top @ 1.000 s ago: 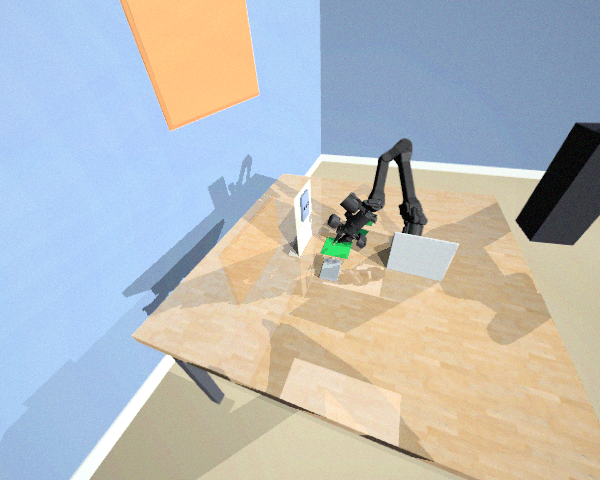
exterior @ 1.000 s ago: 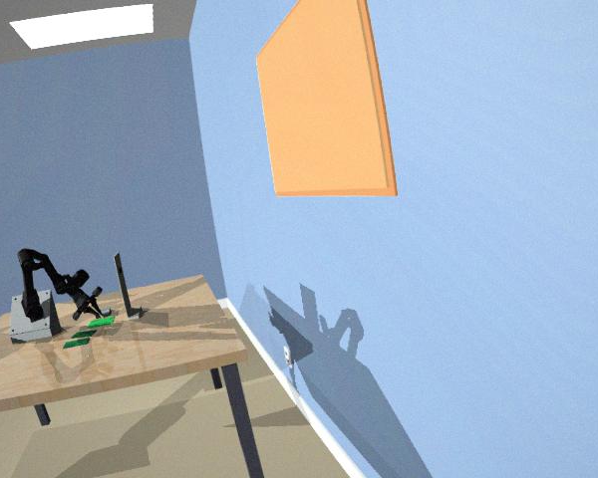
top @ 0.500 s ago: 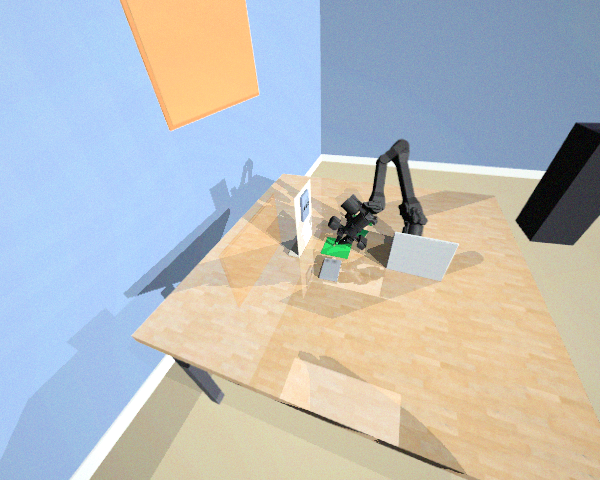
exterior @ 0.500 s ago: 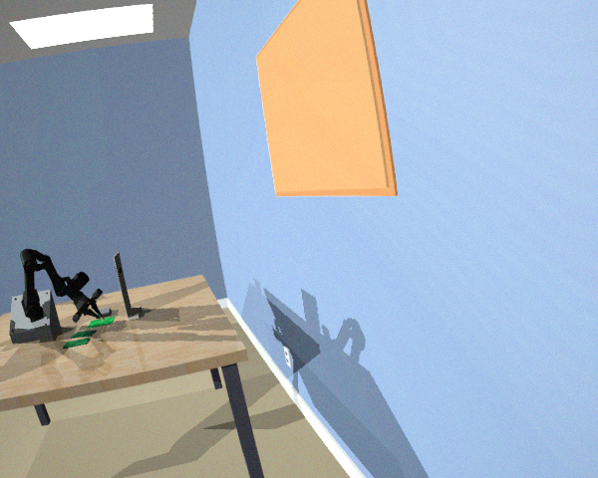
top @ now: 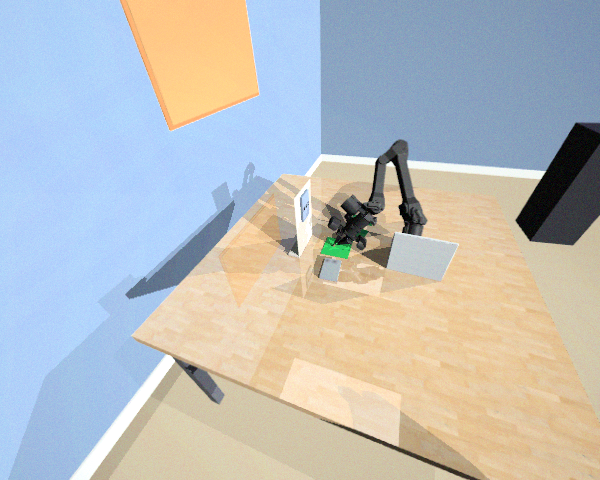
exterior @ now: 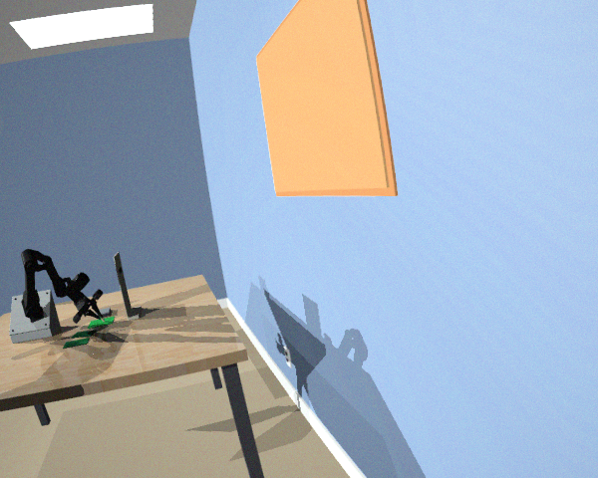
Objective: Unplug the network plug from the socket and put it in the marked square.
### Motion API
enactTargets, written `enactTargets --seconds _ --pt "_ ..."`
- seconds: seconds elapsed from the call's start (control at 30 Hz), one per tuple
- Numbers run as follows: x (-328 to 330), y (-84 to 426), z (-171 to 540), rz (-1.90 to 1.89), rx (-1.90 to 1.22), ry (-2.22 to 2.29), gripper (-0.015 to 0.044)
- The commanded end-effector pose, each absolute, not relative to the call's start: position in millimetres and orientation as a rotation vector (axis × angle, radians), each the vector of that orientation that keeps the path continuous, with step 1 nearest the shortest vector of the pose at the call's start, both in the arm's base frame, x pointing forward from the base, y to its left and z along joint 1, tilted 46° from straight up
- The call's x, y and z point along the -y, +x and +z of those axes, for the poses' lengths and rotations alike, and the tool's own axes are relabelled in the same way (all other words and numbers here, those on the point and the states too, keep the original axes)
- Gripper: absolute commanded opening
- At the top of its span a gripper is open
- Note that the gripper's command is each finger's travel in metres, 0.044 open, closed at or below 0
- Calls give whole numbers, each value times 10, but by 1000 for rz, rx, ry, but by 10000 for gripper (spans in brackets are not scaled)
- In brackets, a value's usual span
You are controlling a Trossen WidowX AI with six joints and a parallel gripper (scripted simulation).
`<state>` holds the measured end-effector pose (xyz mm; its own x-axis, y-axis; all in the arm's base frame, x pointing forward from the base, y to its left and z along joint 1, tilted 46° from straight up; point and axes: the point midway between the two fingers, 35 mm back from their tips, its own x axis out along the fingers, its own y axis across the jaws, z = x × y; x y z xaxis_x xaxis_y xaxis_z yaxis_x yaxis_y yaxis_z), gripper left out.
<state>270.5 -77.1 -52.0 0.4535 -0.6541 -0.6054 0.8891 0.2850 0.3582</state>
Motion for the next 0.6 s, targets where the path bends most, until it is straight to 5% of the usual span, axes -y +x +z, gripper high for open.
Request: enactTargets --seconds 0.0,0.23,0.57 --pt "769 2706 -518 -1064 -375 730 0" --pt "769 2706 -518 -1064 -375 730 156" --pt "734 2689 -495 -1065 -376 731 156"
